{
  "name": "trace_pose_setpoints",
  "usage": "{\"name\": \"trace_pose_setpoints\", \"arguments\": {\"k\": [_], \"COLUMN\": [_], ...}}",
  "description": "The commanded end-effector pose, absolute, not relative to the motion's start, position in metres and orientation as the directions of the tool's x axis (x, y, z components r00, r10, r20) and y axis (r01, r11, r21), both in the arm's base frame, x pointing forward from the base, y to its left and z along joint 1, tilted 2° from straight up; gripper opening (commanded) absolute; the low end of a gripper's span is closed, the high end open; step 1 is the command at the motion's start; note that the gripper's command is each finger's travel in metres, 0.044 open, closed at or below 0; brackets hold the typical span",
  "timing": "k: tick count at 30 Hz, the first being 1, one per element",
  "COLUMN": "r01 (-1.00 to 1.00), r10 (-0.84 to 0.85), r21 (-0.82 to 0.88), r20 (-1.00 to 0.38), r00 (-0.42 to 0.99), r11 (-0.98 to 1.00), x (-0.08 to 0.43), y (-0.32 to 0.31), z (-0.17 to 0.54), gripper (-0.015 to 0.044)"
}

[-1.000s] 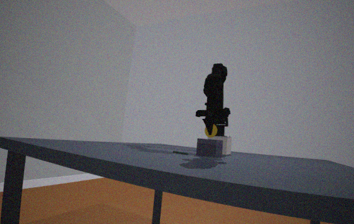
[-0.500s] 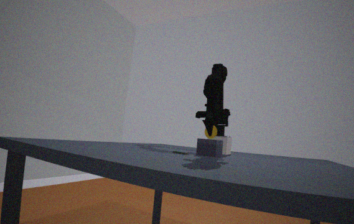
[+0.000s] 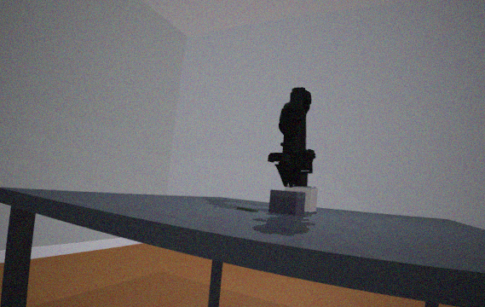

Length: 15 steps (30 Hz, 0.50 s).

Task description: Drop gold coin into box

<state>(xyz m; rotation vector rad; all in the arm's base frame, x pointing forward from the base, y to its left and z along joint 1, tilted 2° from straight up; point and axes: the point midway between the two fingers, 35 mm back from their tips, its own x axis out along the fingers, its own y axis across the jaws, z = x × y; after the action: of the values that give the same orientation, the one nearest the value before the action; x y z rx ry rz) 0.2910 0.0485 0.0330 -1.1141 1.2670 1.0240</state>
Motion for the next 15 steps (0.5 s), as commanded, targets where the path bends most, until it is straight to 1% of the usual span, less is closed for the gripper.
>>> {"name": "trace_pose_setpoints", "arguments": {"k": [1, 2, 10, 12, 13, 15], "r01": [-0.982, -0.982, -0.982, -0.982, -0.982, -0.983], "r10": [-0.027, -0.027, -0.027, -0.028, -0.028, -0.029], "r21": [-0.056, -0.056, -0.055, -0.051, -0.048, -0.046], "r20": [-0.998, -0.998, -0.998, -0.999, -0.999, -0.999], "r00": [0.052, 0.052, 0.051, 0.047, 0.044, 0.041], "r11": [0.182, 0.182, 0.182, 0.181, 0.181, 0.18], "x": [0.291, 0.291, 0.29, 0.287, 0.285, 0.282], "y": [0.048, 0.048, 0.049, 0.049, 0.049, 0.049], "z": [0.033, 0.033, 0.053, 0.073, 0.085, 0.095], "gripper": [0.0161, 0.0161, 0.0371, 0.0423, 0.044, 0.044]}}
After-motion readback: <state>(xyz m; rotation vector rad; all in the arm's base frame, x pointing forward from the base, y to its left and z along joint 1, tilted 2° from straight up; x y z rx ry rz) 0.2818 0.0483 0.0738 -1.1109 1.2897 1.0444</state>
